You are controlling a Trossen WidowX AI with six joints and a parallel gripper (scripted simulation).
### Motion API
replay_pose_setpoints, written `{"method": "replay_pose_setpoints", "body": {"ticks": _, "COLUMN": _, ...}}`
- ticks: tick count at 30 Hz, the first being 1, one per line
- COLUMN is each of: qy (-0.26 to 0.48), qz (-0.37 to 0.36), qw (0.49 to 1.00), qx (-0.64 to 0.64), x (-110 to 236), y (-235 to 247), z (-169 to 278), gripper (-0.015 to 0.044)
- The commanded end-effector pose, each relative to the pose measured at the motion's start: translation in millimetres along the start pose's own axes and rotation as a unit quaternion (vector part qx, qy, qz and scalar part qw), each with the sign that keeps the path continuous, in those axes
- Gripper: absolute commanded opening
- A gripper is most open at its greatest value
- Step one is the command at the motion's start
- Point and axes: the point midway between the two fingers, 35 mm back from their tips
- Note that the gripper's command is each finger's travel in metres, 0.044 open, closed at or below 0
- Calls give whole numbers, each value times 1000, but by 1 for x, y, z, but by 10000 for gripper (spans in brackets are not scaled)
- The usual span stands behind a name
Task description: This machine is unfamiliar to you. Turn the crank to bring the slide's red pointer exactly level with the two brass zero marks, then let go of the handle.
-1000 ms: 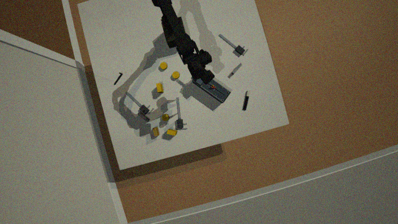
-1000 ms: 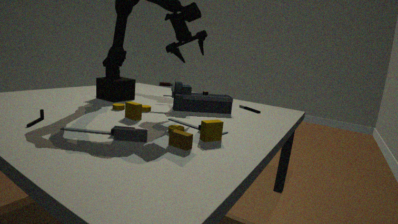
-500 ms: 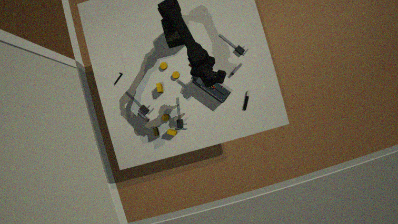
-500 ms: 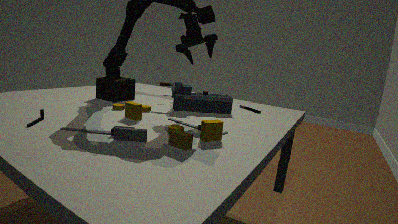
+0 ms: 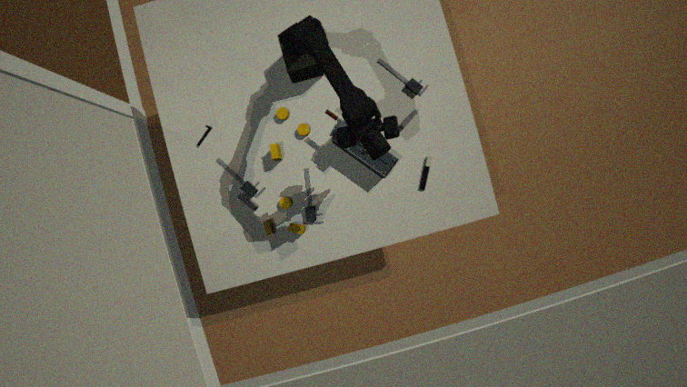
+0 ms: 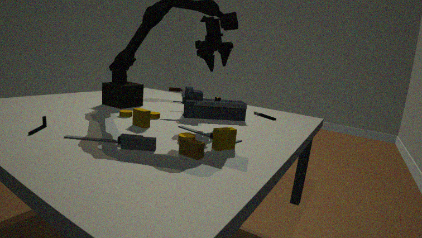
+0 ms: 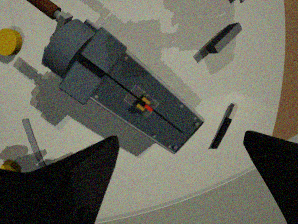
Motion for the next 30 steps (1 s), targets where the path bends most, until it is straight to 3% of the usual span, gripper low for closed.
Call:
{"method": "replay_pose_setpoints", "body": {"ticks": 1, "qy": -13, "qz": -22, "qw": 998, "qx": 62, "x": -18, "y": 0, "z": 1, "gripper": 440}}
{"method": "replay_pose_setpoints", "body": {"ticks": 9, "qy": -60, "qz": -78, "qw": 965, "qx": 244, "x": -76, "y": 1, "z": -1, "gripper": 440}}
{"method": "replay_pose_setpoints", "body": {"ticks": 30, "qy": -61, "qz": -79, "qw": 963, "qx": 248, "x": -77, "y": 1, "z": -1, "gripper": 440}}
Point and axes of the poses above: the point midway between the two fingers, 35 mm back from their tips, its own x axis back along the fingers, its own y axis across the jaws, z = x × y, and after that the axes turned 8 degrees about x, right-handed
